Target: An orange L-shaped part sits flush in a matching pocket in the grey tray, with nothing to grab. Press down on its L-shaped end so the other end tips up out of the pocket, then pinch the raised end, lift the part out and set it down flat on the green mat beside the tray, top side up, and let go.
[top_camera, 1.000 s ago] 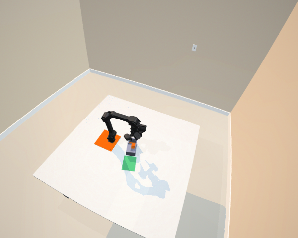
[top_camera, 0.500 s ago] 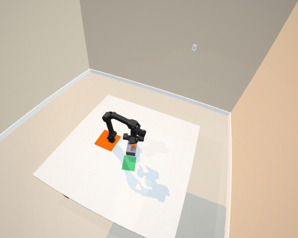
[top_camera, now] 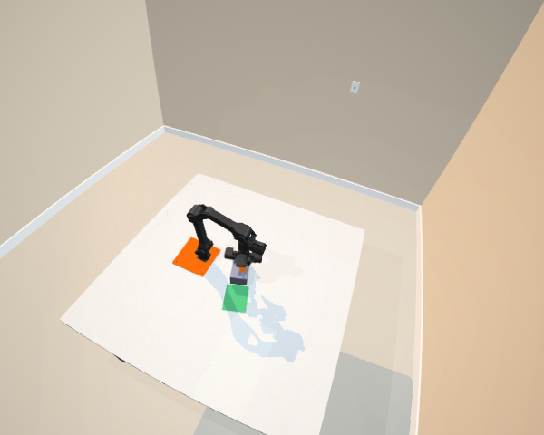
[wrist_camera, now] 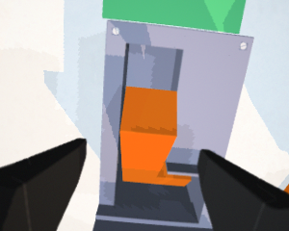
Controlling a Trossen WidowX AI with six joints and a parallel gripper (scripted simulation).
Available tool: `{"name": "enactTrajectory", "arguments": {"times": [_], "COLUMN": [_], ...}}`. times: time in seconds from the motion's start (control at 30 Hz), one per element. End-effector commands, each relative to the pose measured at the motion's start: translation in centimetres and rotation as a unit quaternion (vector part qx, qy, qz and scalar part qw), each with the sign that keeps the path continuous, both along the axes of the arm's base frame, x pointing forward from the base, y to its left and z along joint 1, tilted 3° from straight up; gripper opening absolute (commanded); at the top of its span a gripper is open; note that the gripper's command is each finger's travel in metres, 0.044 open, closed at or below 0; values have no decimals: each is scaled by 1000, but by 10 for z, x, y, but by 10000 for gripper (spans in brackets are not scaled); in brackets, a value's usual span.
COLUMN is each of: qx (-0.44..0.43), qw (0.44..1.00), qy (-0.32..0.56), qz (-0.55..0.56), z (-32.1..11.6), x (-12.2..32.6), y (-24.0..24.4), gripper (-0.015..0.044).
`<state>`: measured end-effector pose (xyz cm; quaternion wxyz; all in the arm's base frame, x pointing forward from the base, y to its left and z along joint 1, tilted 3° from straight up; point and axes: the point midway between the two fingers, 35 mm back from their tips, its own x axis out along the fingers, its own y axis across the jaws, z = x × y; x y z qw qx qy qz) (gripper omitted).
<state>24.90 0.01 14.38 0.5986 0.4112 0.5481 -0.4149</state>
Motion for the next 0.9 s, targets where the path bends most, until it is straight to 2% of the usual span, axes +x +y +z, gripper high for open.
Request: {"name": "enactTrajectory", "arguments": {"times": [0.0, 0.73, 0.87], "qx": [0, 0, 0], "qw": [1000, 1000, 1000], "qy": [2, 2, 1], "qz": [-2, -2, -4], "z": [-7, -40, -37], "x": [0, 1, 1], "y": [0, -2, -2], "gripper": [280, 280, 175]}}
